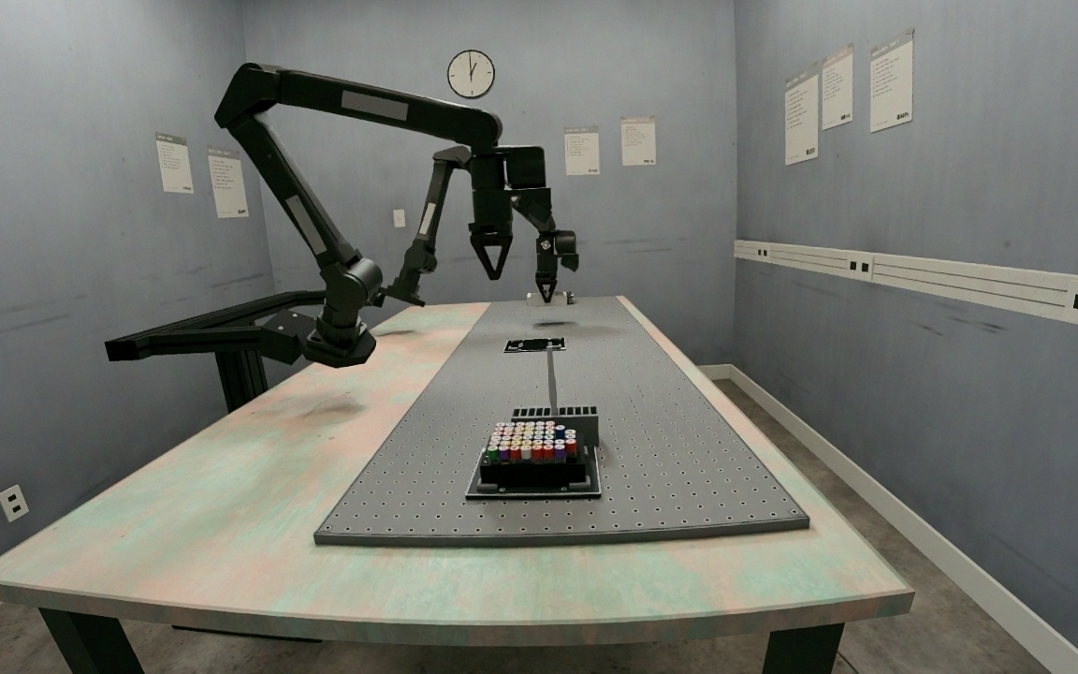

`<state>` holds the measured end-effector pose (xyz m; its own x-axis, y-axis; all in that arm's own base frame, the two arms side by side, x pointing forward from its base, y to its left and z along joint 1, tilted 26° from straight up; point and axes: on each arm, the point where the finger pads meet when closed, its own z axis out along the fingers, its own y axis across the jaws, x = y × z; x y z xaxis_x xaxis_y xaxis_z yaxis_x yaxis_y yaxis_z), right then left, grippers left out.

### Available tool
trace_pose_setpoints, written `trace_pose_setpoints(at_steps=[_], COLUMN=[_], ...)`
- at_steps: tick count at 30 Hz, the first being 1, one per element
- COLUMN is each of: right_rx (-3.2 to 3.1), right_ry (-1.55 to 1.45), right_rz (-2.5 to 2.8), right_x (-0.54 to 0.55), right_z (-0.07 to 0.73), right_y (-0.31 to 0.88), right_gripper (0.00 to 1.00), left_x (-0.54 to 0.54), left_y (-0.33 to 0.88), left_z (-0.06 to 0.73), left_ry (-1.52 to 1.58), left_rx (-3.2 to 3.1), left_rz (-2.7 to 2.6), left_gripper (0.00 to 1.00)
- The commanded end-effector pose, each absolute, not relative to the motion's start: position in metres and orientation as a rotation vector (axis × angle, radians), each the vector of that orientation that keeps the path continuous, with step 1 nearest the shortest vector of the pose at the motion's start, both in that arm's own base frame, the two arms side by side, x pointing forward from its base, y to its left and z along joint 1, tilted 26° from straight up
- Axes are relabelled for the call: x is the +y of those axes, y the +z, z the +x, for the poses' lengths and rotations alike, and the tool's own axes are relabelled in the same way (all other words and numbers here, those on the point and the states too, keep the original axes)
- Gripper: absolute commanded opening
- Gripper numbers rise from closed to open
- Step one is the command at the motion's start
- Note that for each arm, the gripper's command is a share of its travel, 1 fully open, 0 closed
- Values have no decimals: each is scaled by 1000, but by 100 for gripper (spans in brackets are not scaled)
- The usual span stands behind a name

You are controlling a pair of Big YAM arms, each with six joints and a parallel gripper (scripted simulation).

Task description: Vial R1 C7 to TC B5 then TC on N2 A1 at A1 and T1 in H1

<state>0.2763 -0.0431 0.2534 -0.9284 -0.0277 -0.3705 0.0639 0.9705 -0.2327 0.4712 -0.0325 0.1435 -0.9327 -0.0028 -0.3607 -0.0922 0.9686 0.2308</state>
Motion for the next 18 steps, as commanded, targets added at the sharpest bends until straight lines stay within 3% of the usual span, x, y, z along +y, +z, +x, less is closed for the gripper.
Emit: trace_pose_setpoints(at_steps=[1,18], right_rx=[2705,2705], right_ry=[-340,-340], right_rz=[53,53], right_x=[-44,-44], right_z=[281,281], right_y=[269,269], right_gripper=[24,24], left_x=[-23,1], left_y=[166,174], left_z=[473,474], left_ry=[333,335], left_rx=[2706,2703], left_rz=[-62,-61], left_gripper=[0,0])
